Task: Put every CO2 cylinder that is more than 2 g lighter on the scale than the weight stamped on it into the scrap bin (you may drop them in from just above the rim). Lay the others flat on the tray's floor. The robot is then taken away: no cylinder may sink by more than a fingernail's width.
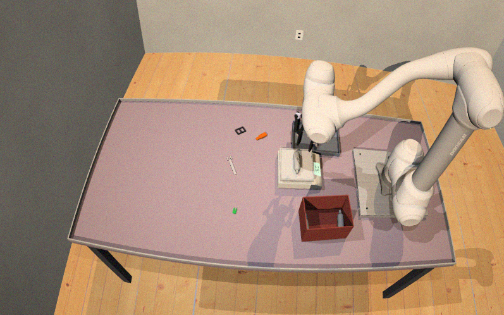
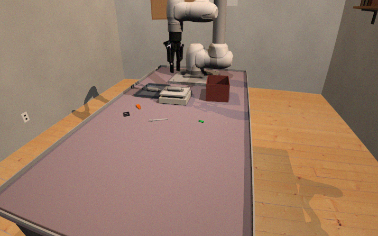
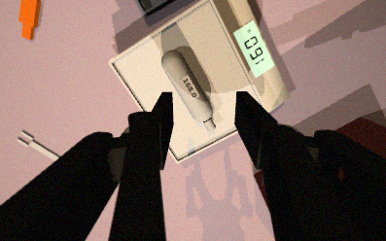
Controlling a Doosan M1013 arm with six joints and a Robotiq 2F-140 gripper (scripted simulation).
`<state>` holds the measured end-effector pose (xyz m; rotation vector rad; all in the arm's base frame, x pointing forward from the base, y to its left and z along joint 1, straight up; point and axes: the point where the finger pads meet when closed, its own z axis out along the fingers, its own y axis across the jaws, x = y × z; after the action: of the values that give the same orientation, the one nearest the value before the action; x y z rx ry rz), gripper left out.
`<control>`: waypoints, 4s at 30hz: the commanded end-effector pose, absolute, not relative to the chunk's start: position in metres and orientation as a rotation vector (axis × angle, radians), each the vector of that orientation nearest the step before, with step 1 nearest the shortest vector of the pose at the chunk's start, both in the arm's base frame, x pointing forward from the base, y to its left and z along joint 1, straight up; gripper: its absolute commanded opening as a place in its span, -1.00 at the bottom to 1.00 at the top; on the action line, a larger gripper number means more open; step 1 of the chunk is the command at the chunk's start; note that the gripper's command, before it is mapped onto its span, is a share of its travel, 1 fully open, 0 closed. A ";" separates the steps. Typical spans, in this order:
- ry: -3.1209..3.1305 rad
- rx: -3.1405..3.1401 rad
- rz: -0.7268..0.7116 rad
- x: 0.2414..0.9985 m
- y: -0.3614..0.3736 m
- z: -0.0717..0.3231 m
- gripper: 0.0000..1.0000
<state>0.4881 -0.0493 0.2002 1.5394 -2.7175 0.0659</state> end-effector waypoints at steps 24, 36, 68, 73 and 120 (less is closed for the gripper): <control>-2.242 2.203 0.012 0.506 -0.049 0.155 -0.21; -2.242 2.203 0.012 0.506 -0.050 0.110 -0.21; -2.242 2.203 0.012 0.506 -0.050 0.078 -0.80; -2.242 2.203 0.012 0.506 -0.050 0.080 -0.80; -2.242 2.204 0.011 0.485 0.057 0.186 -0.80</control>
<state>0.4967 0.0017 0.1852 2.2061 -2.2413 0.0078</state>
